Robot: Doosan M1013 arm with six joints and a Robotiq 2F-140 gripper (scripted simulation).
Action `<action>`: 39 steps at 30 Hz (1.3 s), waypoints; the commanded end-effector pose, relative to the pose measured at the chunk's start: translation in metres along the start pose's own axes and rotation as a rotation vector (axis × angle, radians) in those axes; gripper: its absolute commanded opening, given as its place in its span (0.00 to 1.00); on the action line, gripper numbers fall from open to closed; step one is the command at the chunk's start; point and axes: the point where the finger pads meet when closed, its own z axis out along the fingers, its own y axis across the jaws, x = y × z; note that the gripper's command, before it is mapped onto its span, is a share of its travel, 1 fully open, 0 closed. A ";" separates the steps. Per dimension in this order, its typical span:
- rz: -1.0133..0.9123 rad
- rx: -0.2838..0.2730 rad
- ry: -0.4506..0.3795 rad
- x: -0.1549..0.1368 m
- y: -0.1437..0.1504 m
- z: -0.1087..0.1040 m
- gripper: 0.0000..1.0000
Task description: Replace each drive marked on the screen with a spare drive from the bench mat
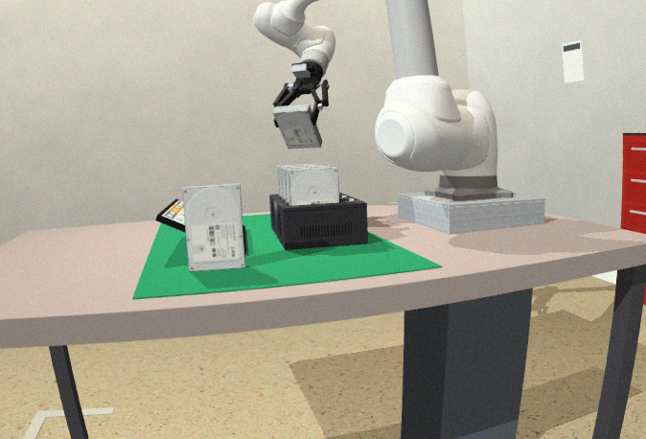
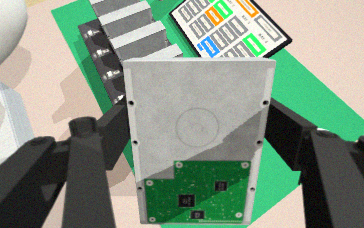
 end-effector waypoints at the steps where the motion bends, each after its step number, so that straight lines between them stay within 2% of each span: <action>1: -0.002 -0.001 0.013 0.000 0.000 0.000 0.10; 9: -0.001 0.002 0.044 0.000 0.000 0.000 0.10; 19: -0.001 0.004 0.282 0.001 0.000 0.001 0.10; 21: -0.001 0.004 0.282 0.001 0.000 0.001 0.10; 27: -0.001 0.001 0.388 0.000 0.000 0.000 0.10; 39: -0.002 0.001 0.424 0.001 0.000 0.000 0.10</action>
